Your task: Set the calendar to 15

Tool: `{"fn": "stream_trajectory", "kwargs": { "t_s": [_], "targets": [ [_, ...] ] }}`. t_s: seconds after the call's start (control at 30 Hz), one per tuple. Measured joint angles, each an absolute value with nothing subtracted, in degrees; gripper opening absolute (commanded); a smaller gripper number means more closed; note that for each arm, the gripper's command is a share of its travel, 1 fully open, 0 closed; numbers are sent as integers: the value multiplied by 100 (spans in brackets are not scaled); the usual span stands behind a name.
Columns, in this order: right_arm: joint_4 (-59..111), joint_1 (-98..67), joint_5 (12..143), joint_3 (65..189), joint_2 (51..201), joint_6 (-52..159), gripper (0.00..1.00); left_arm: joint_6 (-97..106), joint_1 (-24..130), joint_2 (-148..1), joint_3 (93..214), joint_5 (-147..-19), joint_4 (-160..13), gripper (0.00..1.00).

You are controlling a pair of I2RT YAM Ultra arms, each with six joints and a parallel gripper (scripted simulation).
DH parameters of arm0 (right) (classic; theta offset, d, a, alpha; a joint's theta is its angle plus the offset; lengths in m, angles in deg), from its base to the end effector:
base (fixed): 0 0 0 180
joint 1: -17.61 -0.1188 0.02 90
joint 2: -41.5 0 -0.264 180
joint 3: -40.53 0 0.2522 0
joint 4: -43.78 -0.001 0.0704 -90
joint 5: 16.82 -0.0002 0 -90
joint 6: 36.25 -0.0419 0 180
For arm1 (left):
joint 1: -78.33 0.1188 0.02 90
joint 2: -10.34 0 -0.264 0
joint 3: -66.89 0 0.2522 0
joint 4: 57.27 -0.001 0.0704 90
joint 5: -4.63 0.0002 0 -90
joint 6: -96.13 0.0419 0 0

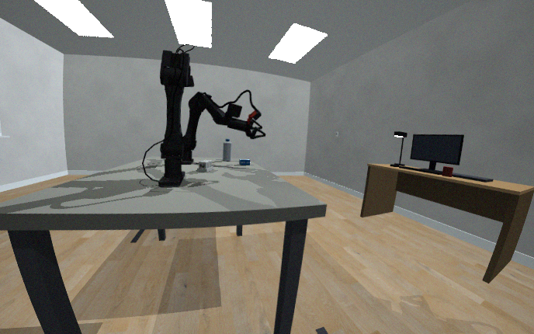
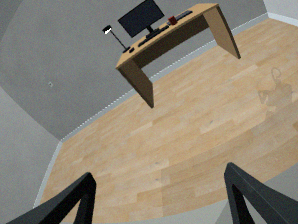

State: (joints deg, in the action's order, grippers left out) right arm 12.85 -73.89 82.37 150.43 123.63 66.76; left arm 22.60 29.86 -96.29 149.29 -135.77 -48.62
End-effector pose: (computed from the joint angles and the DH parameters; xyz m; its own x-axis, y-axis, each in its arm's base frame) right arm -0.0160 0.3183 0.4915 0.2226 -0.0120 -0.9748 -0.9571 -0.1929 -0.2162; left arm 0.3027 -0.2916 0.2420 -0.1750 0.4702 -0.8651 0.0362 0.8811 0.4716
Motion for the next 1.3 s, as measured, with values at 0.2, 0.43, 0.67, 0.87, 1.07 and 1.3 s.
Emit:
{"fn": "stream_trajectory", "kwargs": {
  "t_s": [0.2,0.43,0.67,0.87,1.07,1.3],
  "targets": [
    [863,-8340,8484,14940,12911,7124,100,2260,2986,-9629,14929,-13577,-4862,100],
    [-413,-8370,8497,14523,13077,7446,100,2260,2986,-9629,14929,-13577,-4862,100],
    [-1298,-8504,8259,14057,13265,7819,100,2260,2986,-9629,14929,-13577,-4862,100],
    [-2100,-8414,7900,13567,13267,8890,100,2260,2986,-9629,14929,-13577,-4862,100],
    [-2824,-7892,7356,13198,13165,10064,100,2260,2986,-9629,14929,-13577,-4862,100],
    [-3421,-7345,6843,12940,12931,11485,100,2260,2986,-9629,14929,-13577,-4862,100]
  ]
}}
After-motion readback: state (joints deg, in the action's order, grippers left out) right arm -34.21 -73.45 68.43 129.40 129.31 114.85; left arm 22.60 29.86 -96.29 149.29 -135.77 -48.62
